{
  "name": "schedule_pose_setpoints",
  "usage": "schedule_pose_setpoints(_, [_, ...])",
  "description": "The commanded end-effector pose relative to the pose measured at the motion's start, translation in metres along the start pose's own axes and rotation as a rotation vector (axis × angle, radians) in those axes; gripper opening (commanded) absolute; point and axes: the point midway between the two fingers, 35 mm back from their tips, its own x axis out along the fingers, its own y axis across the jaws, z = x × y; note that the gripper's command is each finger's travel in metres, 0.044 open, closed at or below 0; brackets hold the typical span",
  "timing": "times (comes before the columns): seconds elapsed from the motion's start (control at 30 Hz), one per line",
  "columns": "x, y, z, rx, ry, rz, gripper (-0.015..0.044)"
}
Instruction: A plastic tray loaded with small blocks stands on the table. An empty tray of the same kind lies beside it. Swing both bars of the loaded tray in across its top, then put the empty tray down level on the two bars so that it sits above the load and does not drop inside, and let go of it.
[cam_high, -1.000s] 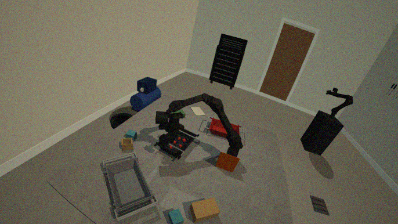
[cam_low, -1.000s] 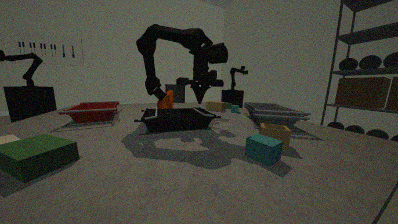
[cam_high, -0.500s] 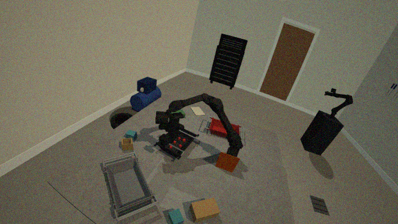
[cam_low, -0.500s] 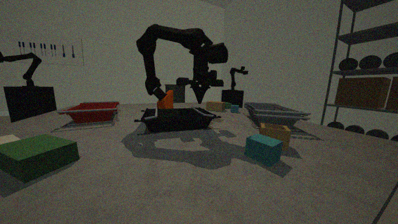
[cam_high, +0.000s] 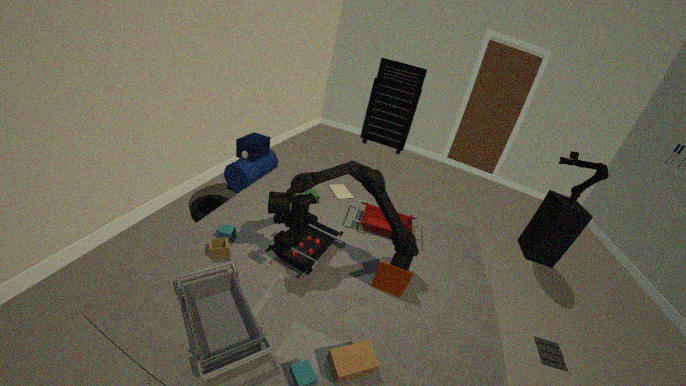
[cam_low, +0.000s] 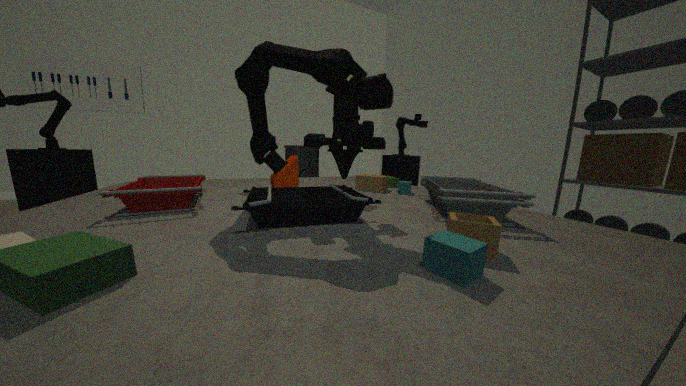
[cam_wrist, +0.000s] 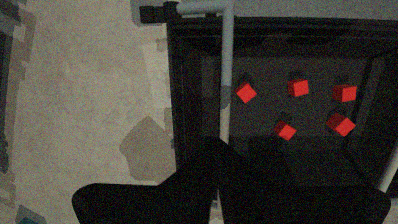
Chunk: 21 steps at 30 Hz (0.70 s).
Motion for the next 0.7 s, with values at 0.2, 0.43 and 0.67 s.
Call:
schedule_pose_setpoints(0.2, [0.000,0.000,0.000,0.000,0.000,0.000,0.0157])
schedule_pose_setpoints(0.43, [-0.052,0.002,0.002,-0.055,-0.012,0.001,0.0341])
schedule_pose_setpoints(0.67, [-0.054,-0.047,0.012,0.149,0.008,0.021,0.0440])
